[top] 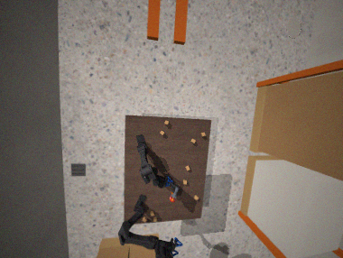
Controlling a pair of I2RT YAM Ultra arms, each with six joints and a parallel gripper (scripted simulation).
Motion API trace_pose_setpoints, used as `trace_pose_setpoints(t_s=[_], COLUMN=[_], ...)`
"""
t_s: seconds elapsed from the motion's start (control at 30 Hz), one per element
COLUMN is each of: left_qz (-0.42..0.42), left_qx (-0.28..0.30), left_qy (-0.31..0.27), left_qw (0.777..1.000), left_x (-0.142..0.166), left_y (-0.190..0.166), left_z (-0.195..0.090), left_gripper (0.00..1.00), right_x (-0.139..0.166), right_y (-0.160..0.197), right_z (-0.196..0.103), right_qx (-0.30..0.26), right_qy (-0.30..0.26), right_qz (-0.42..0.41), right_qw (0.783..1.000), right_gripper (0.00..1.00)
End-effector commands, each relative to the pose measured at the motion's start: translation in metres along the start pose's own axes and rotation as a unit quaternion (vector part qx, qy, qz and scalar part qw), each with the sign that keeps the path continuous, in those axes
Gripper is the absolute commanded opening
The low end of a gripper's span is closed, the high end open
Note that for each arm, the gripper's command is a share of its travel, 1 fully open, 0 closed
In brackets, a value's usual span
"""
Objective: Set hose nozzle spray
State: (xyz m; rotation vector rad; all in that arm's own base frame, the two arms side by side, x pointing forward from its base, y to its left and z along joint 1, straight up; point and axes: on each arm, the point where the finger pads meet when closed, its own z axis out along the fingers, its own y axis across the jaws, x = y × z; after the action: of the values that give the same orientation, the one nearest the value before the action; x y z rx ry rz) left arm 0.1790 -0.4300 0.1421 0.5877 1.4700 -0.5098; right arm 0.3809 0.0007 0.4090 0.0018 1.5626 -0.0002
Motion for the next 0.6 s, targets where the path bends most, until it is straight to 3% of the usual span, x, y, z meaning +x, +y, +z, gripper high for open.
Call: trace_pose_setpoints(t_s=[0.0, 0.37, 0.43, 0.57], left_qz=[-0.058, -0.057, -0.057, -0.057], left_qx=[-0.007, -0.009, -0.009, -0.009], left_qy=[-0.053, -0.051, -0.051, -0.051], left_qw=[0.997, 0.997, 0.997, 0.997], left_x=[-0.044, -0.043, -0.043, -0.043], left_y=[0.002, 0.003, 0.003, 0.003], left_z=[0.006, 0.006, 0.006, 0.006], left_gripper=[0.36, 0.36, 0.36, 0.36], right_x=[-0.029, -0.029, 0.019, 0.017], right_y=[0.002, 0.002, 0.015, 0.041], right_z=[-0.003, -0.003, 0.008, 0.011], right_qx=[-0.004, -0.004, -0.032, -0.098], right_qy=[-0.033, -0.033, 0.014, -0.001], right_qz=[-0.002, -0.002, 0.017, 0.062], right_qw=[0.999, 0.999, 0.999, 0.993], right_gripper=[0.87, 0.87, 0.87, 0.87])
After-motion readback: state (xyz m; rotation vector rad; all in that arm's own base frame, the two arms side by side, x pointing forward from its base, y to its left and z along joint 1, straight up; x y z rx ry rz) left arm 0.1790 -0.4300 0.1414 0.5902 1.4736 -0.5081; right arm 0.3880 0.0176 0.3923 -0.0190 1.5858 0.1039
